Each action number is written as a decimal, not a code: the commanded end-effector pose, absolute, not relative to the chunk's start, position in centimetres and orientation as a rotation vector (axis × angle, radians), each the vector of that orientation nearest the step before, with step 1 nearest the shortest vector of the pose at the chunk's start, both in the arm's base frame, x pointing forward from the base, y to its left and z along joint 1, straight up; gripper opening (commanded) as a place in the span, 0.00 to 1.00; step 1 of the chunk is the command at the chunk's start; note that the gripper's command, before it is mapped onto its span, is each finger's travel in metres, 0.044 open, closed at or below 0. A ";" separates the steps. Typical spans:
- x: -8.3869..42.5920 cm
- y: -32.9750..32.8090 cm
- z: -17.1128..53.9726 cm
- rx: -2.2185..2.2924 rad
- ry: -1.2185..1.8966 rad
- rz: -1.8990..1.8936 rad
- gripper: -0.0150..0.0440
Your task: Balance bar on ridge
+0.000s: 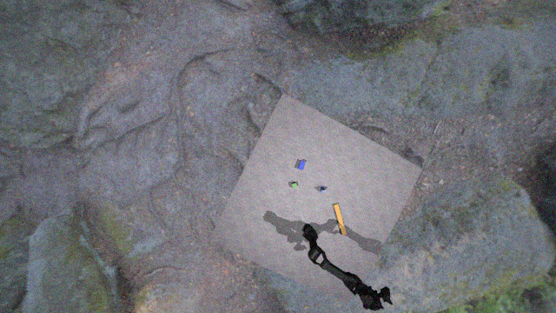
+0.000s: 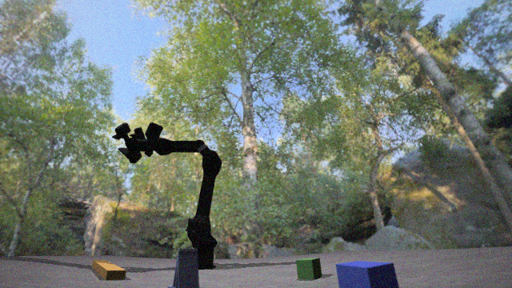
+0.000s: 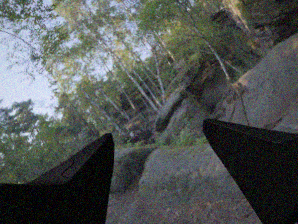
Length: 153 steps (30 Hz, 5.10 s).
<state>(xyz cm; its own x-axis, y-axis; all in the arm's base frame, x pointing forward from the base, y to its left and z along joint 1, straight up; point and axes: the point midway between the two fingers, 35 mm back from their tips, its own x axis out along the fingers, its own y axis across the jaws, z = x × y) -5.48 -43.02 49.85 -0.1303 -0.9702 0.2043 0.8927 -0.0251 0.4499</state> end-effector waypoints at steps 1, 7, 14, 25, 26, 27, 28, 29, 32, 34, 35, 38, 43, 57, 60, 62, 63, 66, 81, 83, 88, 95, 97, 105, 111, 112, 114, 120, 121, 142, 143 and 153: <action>-3.1 -44.1 46.9 0.200 -0.382 -1.607 0.79; 0.5 -44.8 42.9 0.197 -0.132 -1.566 0.79; 5.0 -44.6 37.8 0.162 0.181 -1.460 0.79; 11.7 -42.0 30.1 0.053 0.634 -1.181 0.79; 12.2 -41.6 29.4 0.040 0.672 -1.150 0.79; 12.8 -41.2 28.8 0.026 0.709 -1.118 0.79; 13.3 -40.8 28.1 0.013 0.745 -1.085 0.79; 13.8 -40.3 27.5 -0.002 0.780 -1.050 0.79; 15.2 -38.9 25.6 -0.047 0.882 -0.943 0.79; 16.1 -37.9 24.4 -0.078 0.947 -0.868 0.79; 16.5 -37.4 23.8 -0.094 0.978 -0.829 0.79; 17.6 -35.6 22.1 -0.145 1.065 -0.707 0.79; 19.2 -32.6 19.4 -0.234 1.194 -0.491 0.79; 20.8 -23.1 13.7 -0.493 1.428 0.187 0.79; 20.7 -21.0 12.9 -0.547 1.453 0.344 0.79; 20.5 -19.6 12.4 -0.582 1.464 0.450 0.79; 20.4 -19.0 12.1 -0.599 1.468 0.503 0.79; 20.2 -18.0 11.8 -0.624 1.473 0.583 0.79; 20.3 -18.1 7.4 -0.623 1.472 0.584 0.79; 20.3 -18.1 7.3 -0.623 1.472 0.584 0.79; 20.3 -18.1 7.1 -0.623 1.472 0.584 0.79; 20.3 -18.1 6.1 -0.623 1.472 0.584 0.79; 20.3 -18.1 5.8 -0.623 1.472 0.584 0.79; 20.3 -18.1 4.7 -0.623 1.473 0.584 0.79; 20.3 -18.1 4.7 -0.623 1.473 0.584 0.79; 20.3 -18.1 4.7 -0.623 1.473 0.584 0.79; 20.3 -18.1 4.7 -0.623 1.473 0.584 0.79; 20.3 -18.2 4.8 -0.622 1.477 0.578 0.74; 20.3 -18.2 4.8 -0.622 1.477 0.578 0.70; 20.5 -18.4 6.6 -0.623 1.476 0.579 0.25; 20.6 -18.4 6.9 -0.623 1.476 0.579 0.25; 20.7 -18.5 9.5 -0.623 1.475 0.580 0.25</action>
